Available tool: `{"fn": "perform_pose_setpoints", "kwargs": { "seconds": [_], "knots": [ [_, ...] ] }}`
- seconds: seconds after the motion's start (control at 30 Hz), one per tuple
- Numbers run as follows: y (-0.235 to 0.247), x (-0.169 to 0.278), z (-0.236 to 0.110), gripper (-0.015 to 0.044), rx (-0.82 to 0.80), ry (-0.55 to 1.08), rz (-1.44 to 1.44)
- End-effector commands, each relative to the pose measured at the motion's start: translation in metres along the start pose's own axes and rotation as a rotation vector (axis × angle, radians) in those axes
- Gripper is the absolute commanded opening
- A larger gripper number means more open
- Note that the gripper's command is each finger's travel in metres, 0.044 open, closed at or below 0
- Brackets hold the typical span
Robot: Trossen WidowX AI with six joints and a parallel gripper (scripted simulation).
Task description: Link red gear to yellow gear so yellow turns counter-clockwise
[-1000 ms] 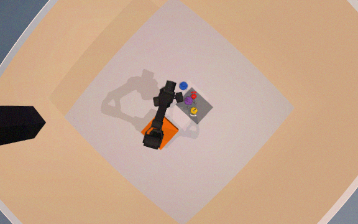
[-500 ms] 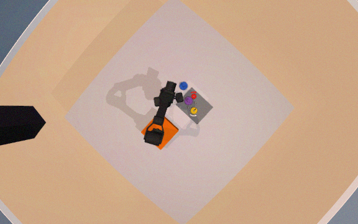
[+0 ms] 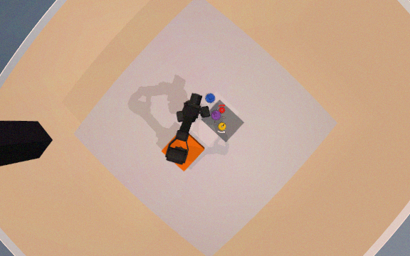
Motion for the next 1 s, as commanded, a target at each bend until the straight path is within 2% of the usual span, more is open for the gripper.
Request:
{"fn": "perform_pose_setpoints", "kwargs": {
  "seconds": [0.0, 0.27, 0.57, 0.97],
  "knots": [
    [0.000, 0.000, 0.001, 0.0282, -0.003, -0.004, -0.006],
    [0.000, 0.000, 0.001, 0.0072, -0.003, -0.004, -0.006],
    [0.000, 0.000, 0.001, 0.0000, -0.003, -0.004, -0.006],
    [-0.003, -0.006, -0.027, 0.0000, -0.003, -0.004, -0.006]
  ]
}}
Point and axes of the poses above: the point midway between the two fingers, 35 mm back from their tips, its own z axis out along the fingers, its own y axis across the jaws, x = y × z, the point moved 9 cm from there along -z, back along the fingers
